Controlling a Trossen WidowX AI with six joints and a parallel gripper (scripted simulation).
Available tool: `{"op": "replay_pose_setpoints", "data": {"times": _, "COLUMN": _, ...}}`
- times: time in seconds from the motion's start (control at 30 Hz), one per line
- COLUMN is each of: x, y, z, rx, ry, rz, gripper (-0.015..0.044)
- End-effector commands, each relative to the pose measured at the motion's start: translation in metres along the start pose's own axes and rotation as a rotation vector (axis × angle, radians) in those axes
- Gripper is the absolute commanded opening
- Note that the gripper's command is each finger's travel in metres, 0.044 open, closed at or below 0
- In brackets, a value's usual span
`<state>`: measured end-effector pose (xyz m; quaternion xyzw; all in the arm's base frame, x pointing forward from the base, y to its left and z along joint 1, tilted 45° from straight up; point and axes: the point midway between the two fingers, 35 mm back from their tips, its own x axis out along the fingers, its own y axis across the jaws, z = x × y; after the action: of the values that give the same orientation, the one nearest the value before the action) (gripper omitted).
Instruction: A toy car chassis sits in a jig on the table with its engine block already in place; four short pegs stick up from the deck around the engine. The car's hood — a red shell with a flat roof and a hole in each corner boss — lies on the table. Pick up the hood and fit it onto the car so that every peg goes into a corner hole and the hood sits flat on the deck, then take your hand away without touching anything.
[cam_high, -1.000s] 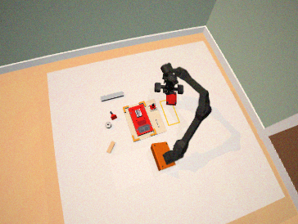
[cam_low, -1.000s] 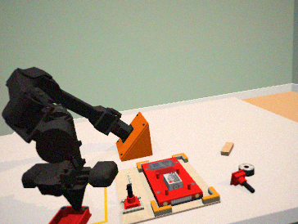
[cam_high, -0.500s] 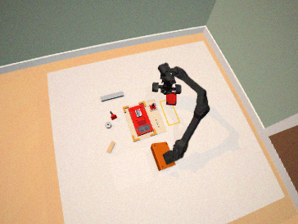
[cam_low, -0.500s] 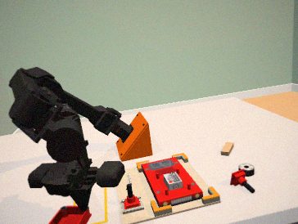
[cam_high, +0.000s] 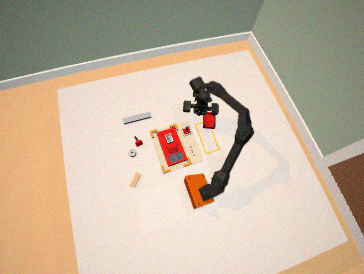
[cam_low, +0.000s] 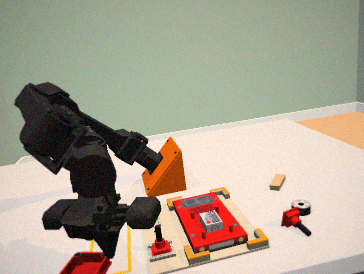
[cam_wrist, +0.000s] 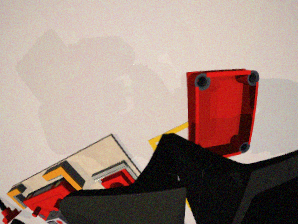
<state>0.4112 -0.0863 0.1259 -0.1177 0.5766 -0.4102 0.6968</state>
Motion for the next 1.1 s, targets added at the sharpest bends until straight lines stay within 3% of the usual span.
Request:
{"op": "replay_pose_setpoints", "data": {"times": 0.0, "x": 0.002, "y": 0.007, "z": -0.001, "rx": -0.004, "ry": 0.006, "rz": -0.002, "gripper": 0.0000}}
{"op": "replay_pose_setpoints", "data": {"times": 0.8, "x": 0.000, "y": 0.024, "z": -0.002, "rx": -0.006, "ry": 0.004, "rz": -0.002, "gripper": 0.0000}}
{"op": "replay_pose_setpoints", "data": {"times": 1.07, "x": -0.072, "y": 0.021, "z": -0.002, "rx": -0.056, "ry": -0.044, "rz": 0.023, "gripper": 0.0000}}
